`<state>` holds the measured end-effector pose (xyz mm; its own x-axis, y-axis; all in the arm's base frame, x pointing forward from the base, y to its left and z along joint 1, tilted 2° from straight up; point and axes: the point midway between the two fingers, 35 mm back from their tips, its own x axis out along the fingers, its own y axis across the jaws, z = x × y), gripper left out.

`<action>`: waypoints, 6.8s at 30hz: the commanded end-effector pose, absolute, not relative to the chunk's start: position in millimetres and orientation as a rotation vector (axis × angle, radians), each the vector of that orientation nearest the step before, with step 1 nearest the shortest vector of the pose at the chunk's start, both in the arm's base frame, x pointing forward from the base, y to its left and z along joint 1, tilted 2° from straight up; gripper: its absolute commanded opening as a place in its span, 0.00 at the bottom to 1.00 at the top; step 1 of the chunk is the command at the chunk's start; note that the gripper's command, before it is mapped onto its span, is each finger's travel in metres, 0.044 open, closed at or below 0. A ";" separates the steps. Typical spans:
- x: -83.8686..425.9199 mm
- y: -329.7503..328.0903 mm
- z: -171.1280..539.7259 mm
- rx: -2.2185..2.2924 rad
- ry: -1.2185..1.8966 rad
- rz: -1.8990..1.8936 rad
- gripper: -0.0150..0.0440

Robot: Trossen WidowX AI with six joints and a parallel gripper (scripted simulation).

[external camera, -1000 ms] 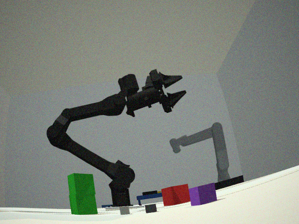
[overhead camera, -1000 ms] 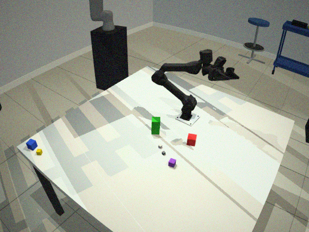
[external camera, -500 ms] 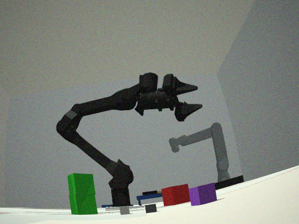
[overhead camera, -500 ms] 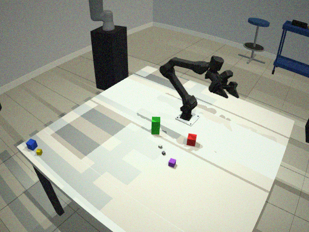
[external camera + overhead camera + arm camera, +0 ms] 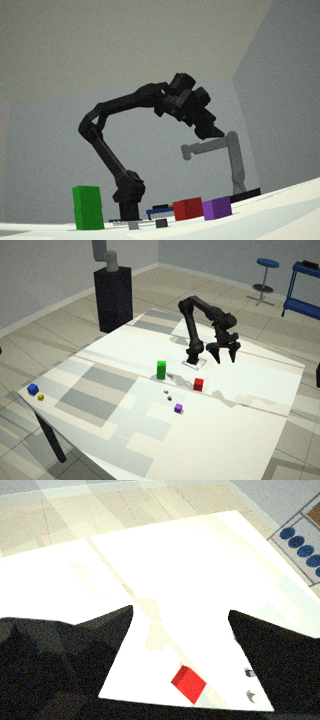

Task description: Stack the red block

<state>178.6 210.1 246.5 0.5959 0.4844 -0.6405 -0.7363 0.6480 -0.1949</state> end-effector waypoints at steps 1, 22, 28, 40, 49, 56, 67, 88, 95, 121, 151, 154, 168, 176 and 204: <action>190.4 196.2 230.3 -0.452 0.725 0.673 1.00; 202.3 102.0 161.4 -0.130 1.523 0.196 1.00; 202.1 102.3 159.5 -0.130 1.523 0.196 1.00; 202.4 108.4 103.2 -0.130 1.523 0.197 1.00; 202.5 107.9 95.1 -0.130 1.523 0.197 1.00; 203.8 108.8 83.7 -0.130 1.523 0.197 1.00; 204.6 109.7 65.6 -0.130 1.523 0.197 1.00; 203.9 109.8 43.9 -0.130 1.523 0.197 1.00; 203.9 109.7 44.2 -0.130 1.523 0.197 1.00; 202.8 107.5 82.7 -0.130 1.523 0.197 0.25; 204.4 96.0 161.7 -0.128 1.520 0.189 0.25; 209.9 85.5 161.5 -0.124 1.517 0.179 0.25; 227.4 33.8 159.7 -0.131 1.518 0.171 0.25; 231.6 2.6 158.6 -0.136 1.520 0.172 0.25; 213.0 -105.5 154.6 -0.146 1.525 0.179 0.25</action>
<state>215.0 -95.9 154.1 0.0289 0.0227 -0.9993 -0.2014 0.9794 0.0164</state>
